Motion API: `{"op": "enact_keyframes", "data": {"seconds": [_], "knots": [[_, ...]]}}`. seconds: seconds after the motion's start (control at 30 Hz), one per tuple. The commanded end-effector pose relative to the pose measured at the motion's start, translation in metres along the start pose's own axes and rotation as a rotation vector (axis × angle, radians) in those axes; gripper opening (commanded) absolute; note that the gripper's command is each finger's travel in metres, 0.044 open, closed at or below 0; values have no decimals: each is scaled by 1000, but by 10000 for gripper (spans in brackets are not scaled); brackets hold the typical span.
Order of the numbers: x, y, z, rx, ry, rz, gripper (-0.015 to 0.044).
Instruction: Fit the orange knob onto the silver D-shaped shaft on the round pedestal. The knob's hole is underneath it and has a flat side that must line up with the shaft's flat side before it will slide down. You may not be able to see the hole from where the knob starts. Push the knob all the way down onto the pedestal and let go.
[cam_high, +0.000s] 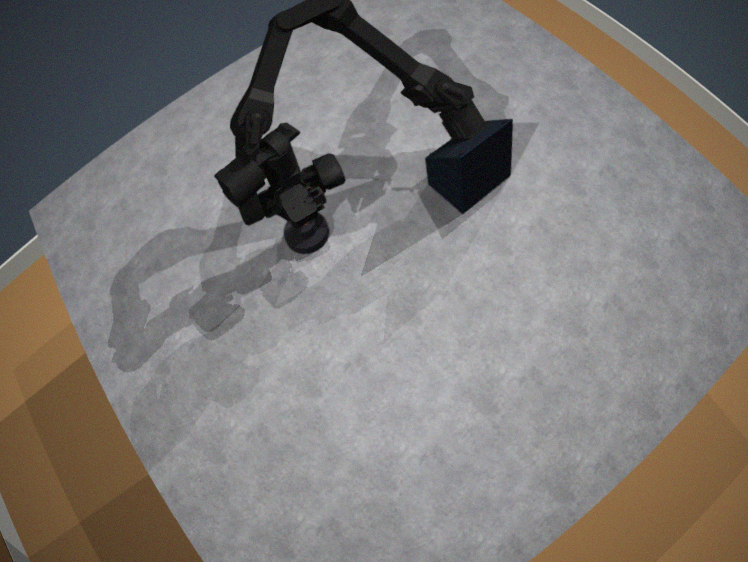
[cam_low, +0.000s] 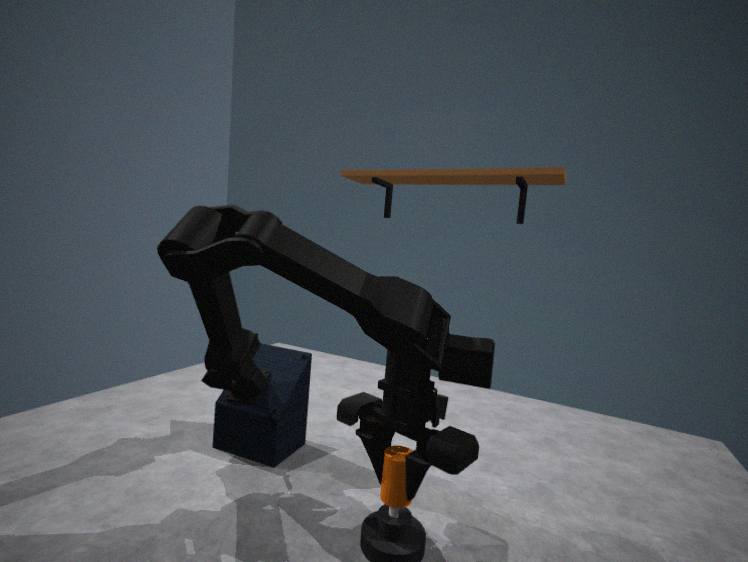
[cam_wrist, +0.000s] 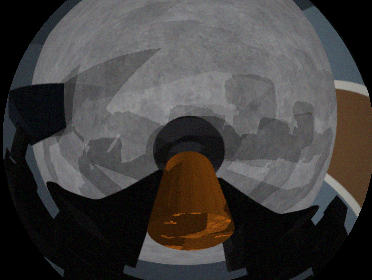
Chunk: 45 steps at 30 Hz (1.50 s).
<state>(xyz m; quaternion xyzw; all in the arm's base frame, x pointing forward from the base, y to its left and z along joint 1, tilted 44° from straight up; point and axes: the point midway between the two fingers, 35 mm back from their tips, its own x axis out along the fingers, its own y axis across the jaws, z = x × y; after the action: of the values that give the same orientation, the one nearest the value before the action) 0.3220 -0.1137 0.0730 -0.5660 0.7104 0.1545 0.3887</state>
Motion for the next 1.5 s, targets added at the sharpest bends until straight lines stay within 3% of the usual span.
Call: {"op": "enact_keyframes", "data": {"seconds": [0.0, 1.07, 1.47], "knots": [[3, 0, 0, -7, 4, -6, 0], [-1, 1, 0, 0, 4, -5, 0], [1, -3, 0, -209, 5, -5, 0]]}}
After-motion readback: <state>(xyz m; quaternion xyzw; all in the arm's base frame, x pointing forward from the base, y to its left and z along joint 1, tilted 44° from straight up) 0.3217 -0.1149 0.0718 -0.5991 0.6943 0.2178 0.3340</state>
